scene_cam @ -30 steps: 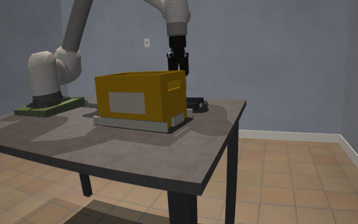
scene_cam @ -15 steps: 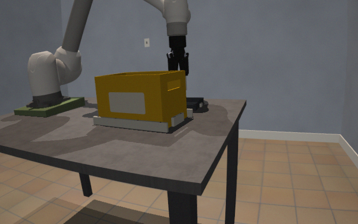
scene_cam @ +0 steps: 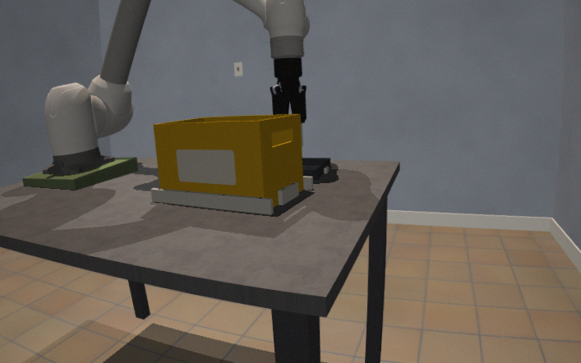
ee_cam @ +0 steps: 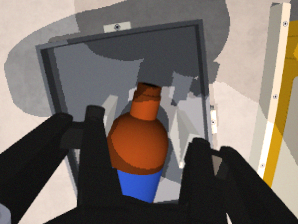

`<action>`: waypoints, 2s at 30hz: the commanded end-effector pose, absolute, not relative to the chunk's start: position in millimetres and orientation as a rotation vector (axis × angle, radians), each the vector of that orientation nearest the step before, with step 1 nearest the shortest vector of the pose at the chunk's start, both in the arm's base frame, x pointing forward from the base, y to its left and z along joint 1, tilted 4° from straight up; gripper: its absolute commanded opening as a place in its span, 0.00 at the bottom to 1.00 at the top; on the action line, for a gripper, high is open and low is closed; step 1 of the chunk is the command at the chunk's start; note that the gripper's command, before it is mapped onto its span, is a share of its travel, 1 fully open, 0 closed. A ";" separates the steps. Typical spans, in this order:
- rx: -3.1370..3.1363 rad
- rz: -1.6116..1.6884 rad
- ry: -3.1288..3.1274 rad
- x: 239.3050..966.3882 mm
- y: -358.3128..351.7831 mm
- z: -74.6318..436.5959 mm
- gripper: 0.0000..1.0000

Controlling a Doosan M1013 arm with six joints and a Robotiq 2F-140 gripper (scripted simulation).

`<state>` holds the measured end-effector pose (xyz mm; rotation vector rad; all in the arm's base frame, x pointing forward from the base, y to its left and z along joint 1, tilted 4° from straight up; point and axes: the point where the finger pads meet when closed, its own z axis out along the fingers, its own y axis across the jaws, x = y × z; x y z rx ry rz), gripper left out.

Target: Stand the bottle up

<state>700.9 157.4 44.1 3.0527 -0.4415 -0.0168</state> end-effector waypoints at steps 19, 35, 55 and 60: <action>3.050 -0.016 -0.439 701.0 155.1 42.2 0.44; 3.050 -0.016 -0.439 701.0 155.1 42.2 0.44; 3.050 -0.016 -0.439 700.8 154.4 31.6 0.44; 3.050 -0.016 -0.439 700.6 154.1 25.3 0.44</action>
